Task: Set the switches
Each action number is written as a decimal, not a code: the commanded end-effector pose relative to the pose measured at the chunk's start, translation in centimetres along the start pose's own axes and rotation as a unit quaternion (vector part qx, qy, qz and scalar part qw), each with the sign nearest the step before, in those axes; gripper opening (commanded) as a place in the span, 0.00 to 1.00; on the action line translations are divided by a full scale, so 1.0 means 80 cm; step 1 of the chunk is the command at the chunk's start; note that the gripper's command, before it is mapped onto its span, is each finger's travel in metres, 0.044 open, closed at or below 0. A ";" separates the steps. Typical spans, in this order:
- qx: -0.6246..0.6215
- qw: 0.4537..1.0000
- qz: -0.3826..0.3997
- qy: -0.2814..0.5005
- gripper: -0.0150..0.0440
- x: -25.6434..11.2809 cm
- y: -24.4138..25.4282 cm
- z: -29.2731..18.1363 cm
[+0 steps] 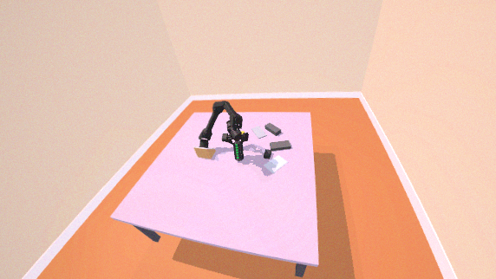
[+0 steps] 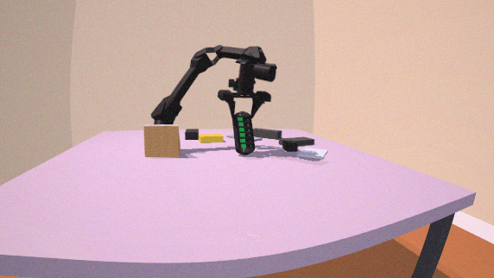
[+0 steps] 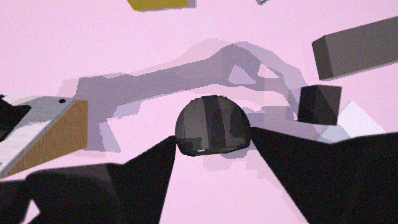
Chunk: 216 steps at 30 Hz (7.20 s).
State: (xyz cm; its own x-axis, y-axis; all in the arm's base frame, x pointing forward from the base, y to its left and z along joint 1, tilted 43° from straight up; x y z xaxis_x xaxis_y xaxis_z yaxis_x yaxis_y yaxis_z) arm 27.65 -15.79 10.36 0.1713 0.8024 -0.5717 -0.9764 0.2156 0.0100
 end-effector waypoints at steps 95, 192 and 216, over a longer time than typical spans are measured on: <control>-0.003 0.997 -0.014 0.076 0.83 -0.020 -0.018 -0.089; -0.004 0.993 -0.021 0.113 0.83 0.002 -0.033 -0.174; -0.004 0.993 -0.022 0.113 0.83 0.015 -0.037 -0.193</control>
State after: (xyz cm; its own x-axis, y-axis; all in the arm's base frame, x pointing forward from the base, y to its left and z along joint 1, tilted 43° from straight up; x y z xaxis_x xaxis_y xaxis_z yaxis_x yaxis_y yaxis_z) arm 28.48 -24.62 -2.63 0.1925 0.6326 -0.7502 -0.9671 0.2520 -0.0357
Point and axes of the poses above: the point midway between the two fingers, 35 mm back from their tips, its own x axis out along the fingers, its own y axis across the jaws, z = x × y, the point moved 4 cm from there along -x, back along the fingers, and after that the axes turned 10 degrees about x, right-handed, at the moved point
